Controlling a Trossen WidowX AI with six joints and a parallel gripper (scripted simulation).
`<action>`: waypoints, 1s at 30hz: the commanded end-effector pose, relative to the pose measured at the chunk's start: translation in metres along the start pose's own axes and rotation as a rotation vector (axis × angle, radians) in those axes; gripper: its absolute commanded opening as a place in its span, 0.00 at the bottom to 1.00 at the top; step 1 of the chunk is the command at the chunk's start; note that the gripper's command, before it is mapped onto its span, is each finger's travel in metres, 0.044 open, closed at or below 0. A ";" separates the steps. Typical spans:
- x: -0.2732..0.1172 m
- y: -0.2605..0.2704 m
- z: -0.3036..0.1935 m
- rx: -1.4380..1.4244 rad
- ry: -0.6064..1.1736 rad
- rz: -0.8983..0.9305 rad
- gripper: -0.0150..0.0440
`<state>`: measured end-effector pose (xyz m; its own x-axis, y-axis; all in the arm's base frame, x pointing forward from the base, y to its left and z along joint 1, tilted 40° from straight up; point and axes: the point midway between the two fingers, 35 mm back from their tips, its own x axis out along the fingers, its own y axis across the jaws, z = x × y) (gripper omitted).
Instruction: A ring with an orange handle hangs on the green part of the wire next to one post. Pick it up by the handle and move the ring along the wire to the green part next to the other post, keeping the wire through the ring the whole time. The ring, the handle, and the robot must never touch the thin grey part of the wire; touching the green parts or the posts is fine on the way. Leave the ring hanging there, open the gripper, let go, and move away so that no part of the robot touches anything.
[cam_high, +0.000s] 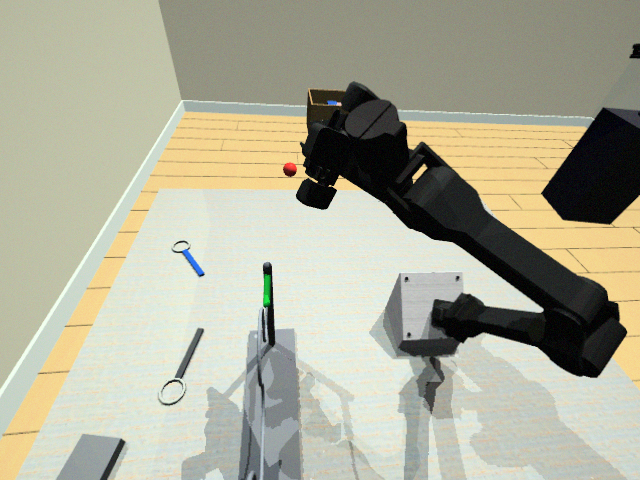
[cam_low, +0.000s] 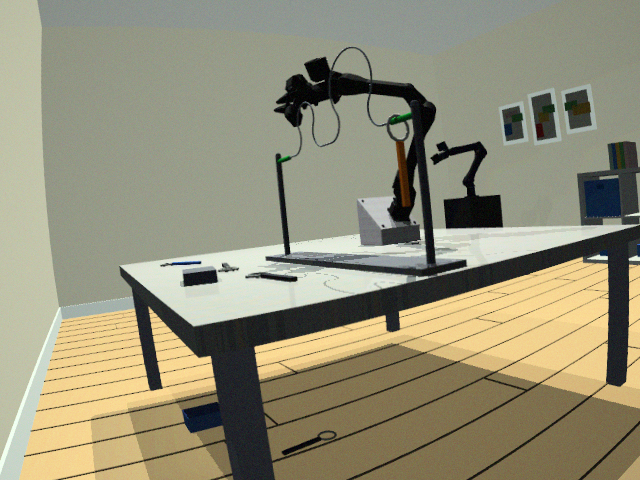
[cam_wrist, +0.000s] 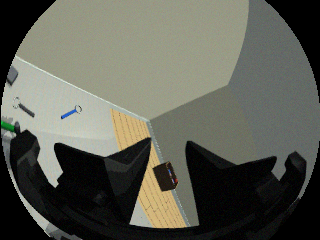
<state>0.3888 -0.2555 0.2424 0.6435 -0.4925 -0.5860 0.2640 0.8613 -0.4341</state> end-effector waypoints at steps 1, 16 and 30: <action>-0.024 0.016 0.036 -0.122 -0.108 -0.011 0.53; -0.125 0.095 0.129 -0.448 -0.457 -0.003 0.53; -0.170 0.137 0.148 -0.172 -0.580 0.225 0.53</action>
<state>0.4258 -0.0518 0.3615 0.9429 -0.1638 -0.2901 -0.0244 0.8344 -0.5506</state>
